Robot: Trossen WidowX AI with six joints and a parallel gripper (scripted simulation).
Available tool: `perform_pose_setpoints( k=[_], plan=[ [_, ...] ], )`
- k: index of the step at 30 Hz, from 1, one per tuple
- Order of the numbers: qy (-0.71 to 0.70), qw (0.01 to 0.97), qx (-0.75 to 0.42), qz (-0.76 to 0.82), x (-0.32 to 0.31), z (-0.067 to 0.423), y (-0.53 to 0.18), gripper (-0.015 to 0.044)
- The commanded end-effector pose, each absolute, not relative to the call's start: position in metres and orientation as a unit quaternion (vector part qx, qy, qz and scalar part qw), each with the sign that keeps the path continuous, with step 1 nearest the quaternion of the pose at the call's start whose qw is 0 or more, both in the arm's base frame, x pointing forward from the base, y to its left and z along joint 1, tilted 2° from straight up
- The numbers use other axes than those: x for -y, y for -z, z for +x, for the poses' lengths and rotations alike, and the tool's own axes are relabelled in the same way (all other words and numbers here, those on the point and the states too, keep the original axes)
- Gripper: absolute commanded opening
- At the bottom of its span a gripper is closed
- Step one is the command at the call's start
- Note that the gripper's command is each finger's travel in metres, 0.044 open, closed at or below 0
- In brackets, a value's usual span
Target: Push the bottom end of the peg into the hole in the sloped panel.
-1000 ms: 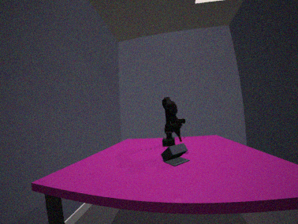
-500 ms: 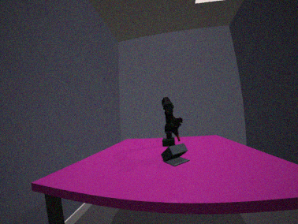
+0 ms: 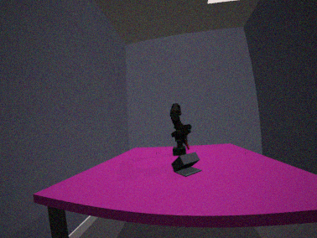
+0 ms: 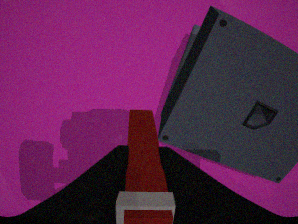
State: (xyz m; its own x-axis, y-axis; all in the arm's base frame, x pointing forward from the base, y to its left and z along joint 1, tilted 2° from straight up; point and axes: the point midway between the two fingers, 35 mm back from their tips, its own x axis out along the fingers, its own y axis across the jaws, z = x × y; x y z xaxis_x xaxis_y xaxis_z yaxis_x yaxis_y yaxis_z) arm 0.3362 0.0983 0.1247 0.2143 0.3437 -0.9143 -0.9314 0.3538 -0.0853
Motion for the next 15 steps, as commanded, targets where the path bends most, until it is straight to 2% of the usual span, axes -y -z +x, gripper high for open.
perform_pose_setpoints(
  k=[1, 15],
  plan=[
    [-0.447, 0.713, -0.428, -0.328, -0.093, 0.341, -0.127, 0.0],
    [-0.427, 0.744, -0.421, -0.295, -0.076, 0.352, -0.134, 0.0]
  ],
)
